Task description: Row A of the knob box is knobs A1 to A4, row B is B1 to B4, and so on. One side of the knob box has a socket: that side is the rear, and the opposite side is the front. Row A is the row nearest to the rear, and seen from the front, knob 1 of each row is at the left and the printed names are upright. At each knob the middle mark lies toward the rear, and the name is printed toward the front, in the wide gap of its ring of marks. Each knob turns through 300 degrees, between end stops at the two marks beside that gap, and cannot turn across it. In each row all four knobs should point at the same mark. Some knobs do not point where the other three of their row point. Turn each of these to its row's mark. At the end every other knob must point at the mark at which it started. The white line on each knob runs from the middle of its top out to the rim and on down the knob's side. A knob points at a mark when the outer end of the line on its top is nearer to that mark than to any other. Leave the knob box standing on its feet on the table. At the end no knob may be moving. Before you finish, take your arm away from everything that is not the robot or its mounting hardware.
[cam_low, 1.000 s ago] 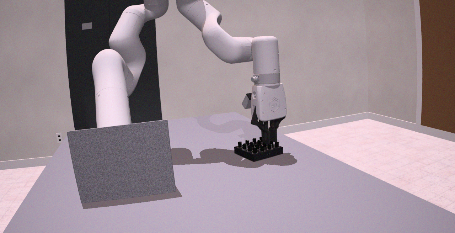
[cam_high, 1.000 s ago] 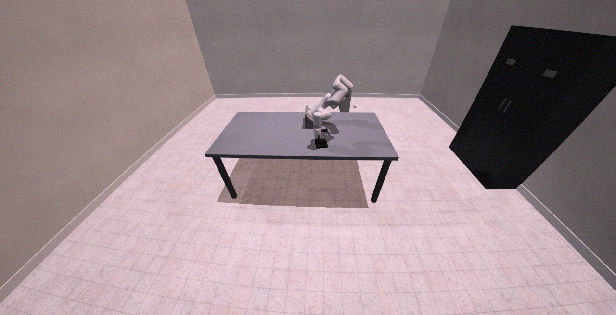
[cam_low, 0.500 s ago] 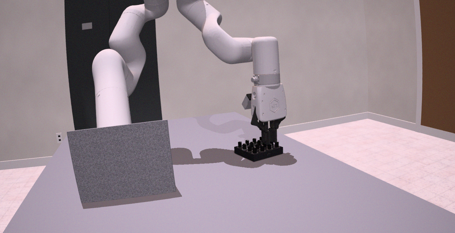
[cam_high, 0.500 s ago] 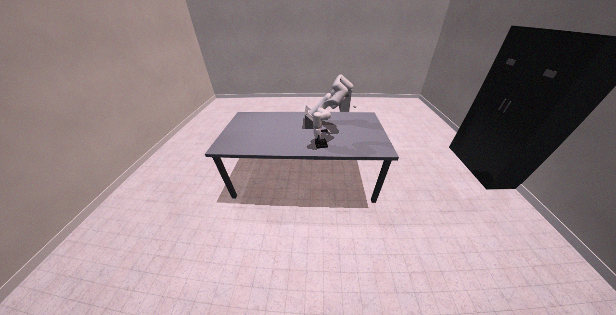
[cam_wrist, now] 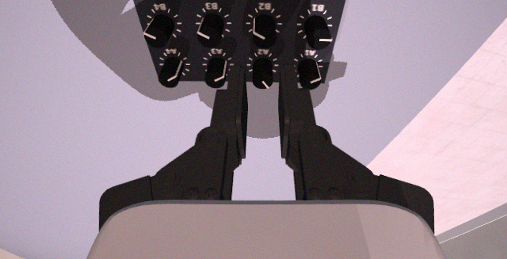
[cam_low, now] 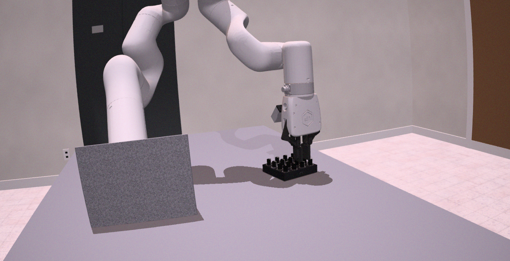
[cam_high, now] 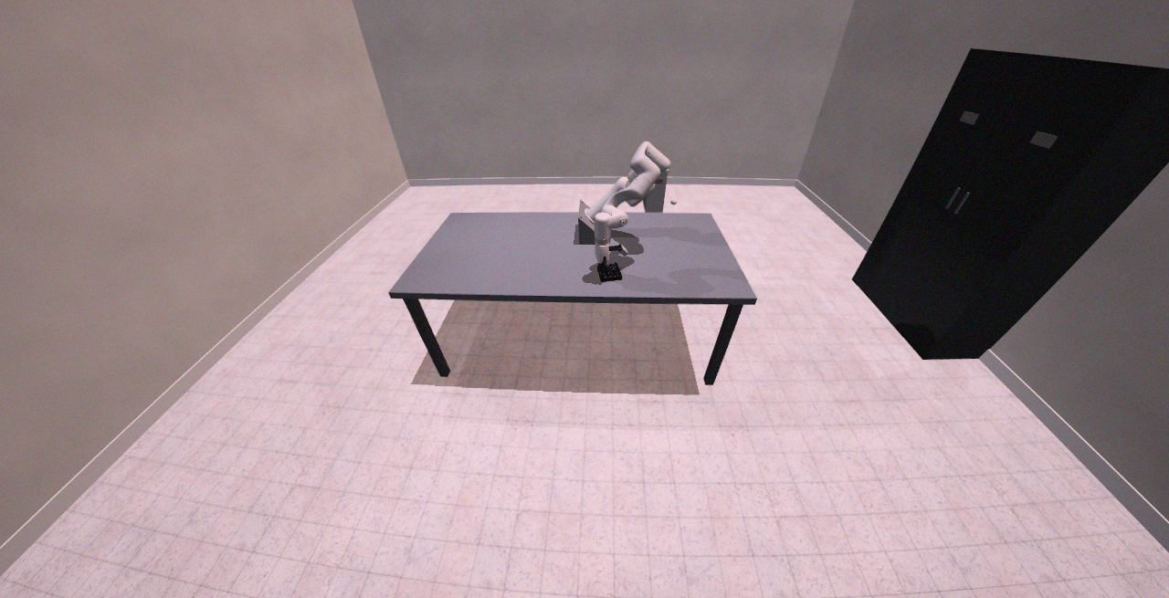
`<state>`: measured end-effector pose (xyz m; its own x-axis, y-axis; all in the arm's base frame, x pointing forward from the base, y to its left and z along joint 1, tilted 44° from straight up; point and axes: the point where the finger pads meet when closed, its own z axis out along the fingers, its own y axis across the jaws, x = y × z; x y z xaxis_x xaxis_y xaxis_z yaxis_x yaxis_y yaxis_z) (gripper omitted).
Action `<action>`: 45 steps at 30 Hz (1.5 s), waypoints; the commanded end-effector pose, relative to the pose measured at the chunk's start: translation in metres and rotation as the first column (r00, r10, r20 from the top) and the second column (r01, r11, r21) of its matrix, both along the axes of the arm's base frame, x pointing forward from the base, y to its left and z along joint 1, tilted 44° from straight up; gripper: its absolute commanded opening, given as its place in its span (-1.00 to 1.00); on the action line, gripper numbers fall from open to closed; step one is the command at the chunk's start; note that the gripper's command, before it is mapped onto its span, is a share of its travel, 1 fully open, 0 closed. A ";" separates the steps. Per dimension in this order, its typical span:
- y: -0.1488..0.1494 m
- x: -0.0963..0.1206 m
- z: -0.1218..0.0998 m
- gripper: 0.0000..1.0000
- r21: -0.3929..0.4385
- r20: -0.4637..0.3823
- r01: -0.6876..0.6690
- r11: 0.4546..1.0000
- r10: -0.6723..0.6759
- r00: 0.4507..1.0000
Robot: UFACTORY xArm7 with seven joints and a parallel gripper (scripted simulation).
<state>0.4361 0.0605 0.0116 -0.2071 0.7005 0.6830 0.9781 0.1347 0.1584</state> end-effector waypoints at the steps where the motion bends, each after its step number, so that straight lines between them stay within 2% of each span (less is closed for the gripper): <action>1: -0.002 0.001 0.001 -0.61 -0.002 0.003 0.003 1.000 -0.003 1.000; 45: 0.006 0.002 -0.008 -0.61 -0.002 0.003 0.003 1.000 -0.003 1.000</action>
<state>0.4363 0.0688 0.0031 -0.2071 0.7004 0.6830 0.9781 0.1348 0.1583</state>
